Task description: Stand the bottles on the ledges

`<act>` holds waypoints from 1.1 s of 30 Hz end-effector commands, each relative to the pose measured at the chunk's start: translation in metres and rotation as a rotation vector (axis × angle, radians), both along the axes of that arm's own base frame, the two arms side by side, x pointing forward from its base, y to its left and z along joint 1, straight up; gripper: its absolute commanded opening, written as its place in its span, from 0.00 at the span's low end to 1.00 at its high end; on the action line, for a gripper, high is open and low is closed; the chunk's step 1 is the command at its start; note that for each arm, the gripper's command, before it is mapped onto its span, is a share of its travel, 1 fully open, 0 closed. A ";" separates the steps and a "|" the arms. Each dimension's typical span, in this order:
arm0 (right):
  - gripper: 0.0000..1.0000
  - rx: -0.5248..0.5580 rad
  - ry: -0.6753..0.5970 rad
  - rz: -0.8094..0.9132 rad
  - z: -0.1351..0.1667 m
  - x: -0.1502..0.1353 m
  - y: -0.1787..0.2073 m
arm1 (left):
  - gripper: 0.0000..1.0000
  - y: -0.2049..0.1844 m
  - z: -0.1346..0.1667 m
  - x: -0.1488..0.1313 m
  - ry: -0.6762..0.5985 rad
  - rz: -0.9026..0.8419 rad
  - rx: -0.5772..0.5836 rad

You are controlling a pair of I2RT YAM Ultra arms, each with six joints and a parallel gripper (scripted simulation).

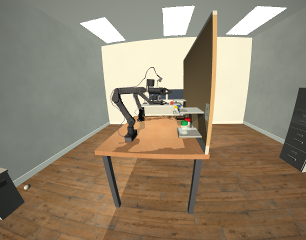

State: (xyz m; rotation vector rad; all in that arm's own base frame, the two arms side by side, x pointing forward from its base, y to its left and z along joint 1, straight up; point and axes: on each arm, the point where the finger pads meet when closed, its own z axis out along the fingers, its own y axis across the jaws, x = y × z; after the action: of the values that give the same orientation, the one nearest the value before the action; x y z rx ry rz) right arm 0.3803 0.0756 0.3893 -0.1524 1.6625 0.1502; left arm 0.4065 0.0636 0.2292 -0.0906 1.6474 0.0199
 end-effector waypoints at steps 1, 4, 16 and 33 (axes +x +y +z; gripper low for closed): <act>1.00 -0.003 -0.020 -0.072 0.006 -0.020 -0.038 | 1.00 0.004 0.007 -0.001 0.048 -0.016 -0.002; 1.00 -0.003 -0.029 -0.108 0.007 -0.025 -0.051 | 1.00 0.006 0.015 -0.001 0.024 -0.011 0.004; 1.00 0.000 -0.063 -0.172 0.015 -0.036 -0.074 | 1.00 0.009 0.019 -0.002 0.013 0.001 0.007; 1.00 0.008 -0.084 -0.045 0.031 0.000 -0.024 | 0.81 0.008 0.032 0.027 -0.097 -0.008 0.042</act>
State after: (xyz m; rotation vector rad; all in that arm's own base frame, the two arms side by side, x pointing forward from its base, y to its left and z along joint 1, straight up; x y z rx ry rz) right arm 0.3595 0.0262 0.4006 -0.0571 1.6212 0.0677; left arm 0.4146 0.0719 0.2366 -0.0898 1.6511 0.0268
